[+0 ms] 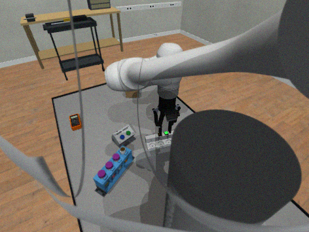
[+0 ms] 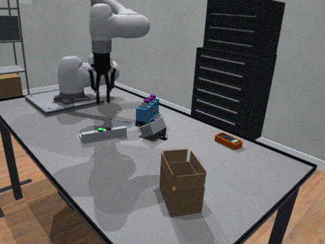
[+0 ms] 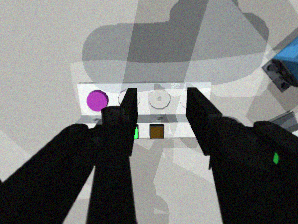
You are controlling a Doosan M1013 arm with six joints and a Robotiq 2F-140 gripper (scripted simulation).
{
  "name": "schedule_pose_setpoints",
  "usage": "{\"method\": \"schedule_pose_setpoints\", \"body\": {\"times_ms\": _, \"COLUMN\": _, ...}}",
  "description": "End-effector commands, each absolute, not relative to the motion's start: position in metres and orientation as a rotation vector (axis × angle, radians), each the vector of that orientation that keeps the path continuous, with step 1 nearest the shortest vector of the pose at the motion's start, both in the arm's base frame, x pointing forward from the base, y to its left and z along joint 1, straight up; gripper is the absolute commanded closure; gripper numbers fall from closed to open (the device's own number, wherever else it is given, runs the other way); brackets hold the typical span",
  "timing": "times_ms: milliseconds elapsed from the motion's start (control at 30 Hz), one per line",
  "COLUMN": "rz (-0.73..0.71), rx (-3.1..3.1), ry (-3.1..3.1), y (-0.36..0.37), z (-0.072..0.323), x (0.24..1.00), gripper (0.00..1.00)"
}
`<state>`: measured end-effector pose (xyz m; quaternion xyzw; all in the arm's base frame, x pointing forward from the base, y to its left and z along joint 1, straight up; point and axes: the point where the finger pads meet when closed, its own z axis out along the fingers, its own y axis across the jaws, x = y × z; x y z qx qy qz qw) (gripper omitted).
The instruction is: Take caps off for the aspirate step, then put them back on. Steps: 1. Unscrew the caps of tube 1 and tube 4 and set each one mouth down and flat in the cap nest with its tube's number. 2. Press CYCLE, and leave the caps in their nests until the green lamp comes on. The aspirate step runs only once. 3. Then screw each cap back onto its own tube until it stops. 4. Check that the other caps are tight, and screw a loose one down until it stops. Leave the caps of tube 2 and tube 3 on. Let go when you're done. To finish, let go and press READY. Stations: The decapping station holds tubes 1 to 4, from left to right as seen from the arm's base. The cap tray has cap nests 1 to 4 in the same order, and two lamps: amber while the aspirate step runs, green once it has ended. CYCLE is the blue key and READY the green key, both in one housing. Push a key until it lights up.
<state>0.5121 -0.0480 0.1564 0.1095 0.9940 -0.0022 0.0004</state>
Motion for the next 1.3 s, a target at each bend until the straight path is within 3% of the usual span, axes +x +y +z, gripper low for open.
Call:
{"method": "schedule_pose_setpoints", "body": {"times_ms": 0, "rz": -0.003, "rx": 0.342, "ry": 3.121, "y": -0.067, "z": 0.157, "x": 0.516, "gripper": 0.64}}
{"method": "schedule_pose_setpoints", "body": {"times_ms": 367, "rz": -0.003, "rx": 0.342, "ry": 3.121, "y": -0.154, "z": 0.157, "x": 0.530, "gripper": 0.64}}
{"method": "schedule_pose_setpoints", "body": {"times_ms": 667, "rz": -0.003, "rx": 0.342, "ry": 3.121, "y": -0.154, "z": 0.157, "x": 0.530, "gripper": 0.64}}
{"method": "schedule_pose_setpoints", "body": {"times_ms": 1267, "rz": -0.003, "rx": 0.342, "ry": 3.121, "y": -0.155, "z": 0.077, "x": 0.530, "gripper": 0.64}}
